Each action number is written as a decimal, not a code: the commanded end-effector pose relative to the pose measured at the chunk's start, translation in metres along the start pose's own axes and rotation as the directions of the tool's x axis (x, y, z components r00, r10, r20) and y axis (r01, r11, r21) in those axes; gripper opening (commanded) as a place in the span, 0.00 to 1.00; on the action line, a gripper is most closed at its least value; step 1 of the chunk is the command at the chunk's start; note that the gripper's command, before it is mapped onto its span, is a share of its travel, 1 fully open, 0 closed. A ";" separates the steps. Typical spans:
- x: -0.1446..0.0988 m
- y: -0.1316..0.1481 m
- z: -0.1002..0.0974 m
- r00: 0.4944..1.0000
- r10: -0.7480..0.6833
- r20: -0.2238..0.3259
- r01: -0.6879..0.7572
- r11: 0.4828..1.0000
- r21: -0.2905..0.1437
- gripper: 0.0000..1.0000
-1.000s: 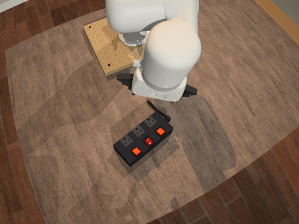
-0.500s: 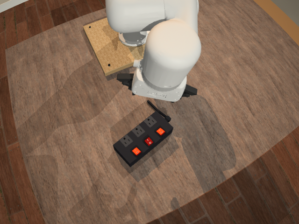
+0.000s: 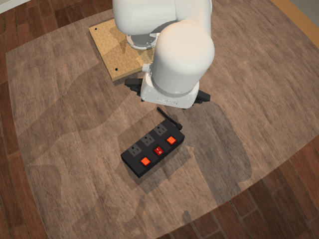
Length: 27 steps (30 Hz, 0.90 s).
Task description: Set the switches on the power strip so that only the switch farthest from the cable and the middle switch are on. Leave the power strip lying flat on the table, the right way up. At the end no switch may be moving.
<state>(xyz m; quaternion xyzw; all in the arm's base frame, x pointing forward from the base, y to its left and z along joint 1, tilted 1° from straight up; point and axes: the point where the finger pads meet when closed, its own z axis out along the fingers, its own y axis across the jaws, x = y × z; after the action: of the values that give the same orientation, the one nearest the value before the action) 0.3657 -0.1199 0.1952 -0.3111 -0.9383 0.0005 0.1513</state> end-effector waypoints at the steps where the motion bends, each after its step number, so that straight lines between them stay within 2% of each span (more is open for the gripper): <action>1: 0.000 0.000 -0.001 1.000 0.000 0.004 0.000 1.000 -0.001 1.00; 5: -0.004 -0.002 0.002 0.997 -0.065 0.035 0.066 0.998 -0.012 1.00; 8: -0.013 -0.009 0.011 0.963 -0.237 0.125 0.241 0.970 -0.016 1.00; 11: -0.013 -0.009 0.011 0.963 -0.237 0.125 0.241 0.970 -0.016 1.00; 13: -0.019 -0.015 0.017 0.907 -0.372 0.198 0.378 0.926 0.008 1.00; 15: -0.019 -0.015 0.017 0.907 -0.372 0.198 0.378 0.926 0.008 1.00; 17: -0.024 -0.021 0.022 0.837 -0.483 0.257 0.488 0.871 0.048 1.00; 18: -0.024 -0.021 0.022 0.837 -0.483 0.257 0.488 0.871 0.048 1.00; 21: -0.027 -0.026 0.026 0.769 -0.566 0.298 0.567 0.819 0.092 1.00; 27: -0.027 -0.026 0.026 0.762 -0.573 0.301 0.574 0.813 0.097 1.00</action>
<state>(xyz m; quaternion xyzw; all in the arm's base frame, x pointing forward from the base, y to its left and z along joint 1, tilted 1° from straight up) 0.3625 -0.1540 0.1639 -0.0079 -1.0000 0.0017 -0.0041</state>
